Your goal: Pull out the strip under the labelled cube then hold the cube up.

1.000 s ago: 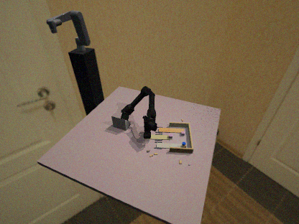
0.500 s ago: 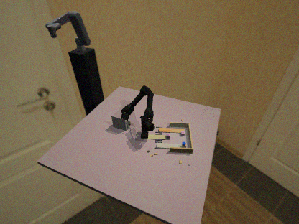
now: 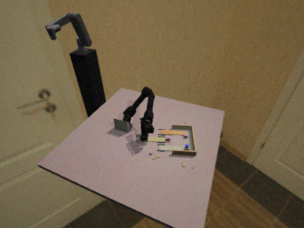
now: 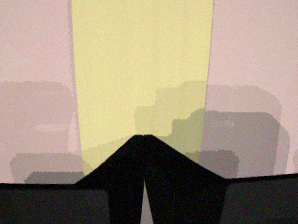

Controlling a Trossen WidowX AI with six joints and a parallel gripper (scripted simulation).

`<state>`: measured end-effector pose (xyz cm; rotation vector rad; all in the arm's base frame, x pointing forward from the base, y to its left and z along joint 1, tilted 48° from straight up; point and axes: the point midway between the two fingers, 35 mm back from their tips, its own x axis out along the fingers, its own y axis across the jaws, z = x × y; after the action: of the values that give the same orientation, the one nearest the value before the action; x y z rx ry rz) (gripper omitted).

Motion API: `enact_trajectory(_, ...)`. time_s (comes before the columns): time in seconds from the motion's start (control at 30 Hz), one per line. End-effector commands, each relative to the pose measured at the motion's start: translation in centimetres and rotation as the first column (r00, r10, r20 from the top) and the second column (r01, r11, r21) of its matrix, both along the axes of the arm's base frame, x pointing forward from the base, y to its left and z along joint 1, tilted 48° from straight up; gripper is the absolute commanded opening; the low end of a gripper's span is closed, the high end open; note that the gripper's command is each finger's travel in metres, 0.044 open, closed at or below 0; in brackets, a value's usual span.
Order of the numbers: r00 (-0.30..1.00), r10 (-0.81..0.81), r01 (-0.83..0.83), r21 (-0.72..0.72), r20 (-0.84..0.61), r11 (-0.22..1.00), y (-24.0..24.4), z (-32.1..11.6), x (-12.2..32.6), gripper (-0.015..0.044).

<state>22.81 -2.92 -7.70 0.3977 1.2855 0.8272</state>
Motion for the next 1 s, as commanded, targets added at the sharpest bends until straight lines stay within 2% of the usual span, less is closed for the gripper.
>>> enact_trajectory(0.0,1.0,0.017,-0.017,0.0,-0.017,1.0,0.3,-0.3,-1.3,0.0)
enact_trajectory(0.27,1.0,0.017,-0.017,0.0,-0.017,1.0,0.2,-0.5,-2.0,0.0)
enact_trajectory(0.43,1.0,0.016,-0.016,-0.002,-0.016,1.0,-3.1,2.3,-1.2,0.0)
enact_trajectory(0.57,1.0,0.017,-0.017,-0.002,-0.017,1.0,-3.3,2.5,-1.2,0.0)
enact_trajectory(0.97,0.999,-0.001,0.001,0.0,-0.034,1.0,-2.5,3.8,3.4,0.0315)
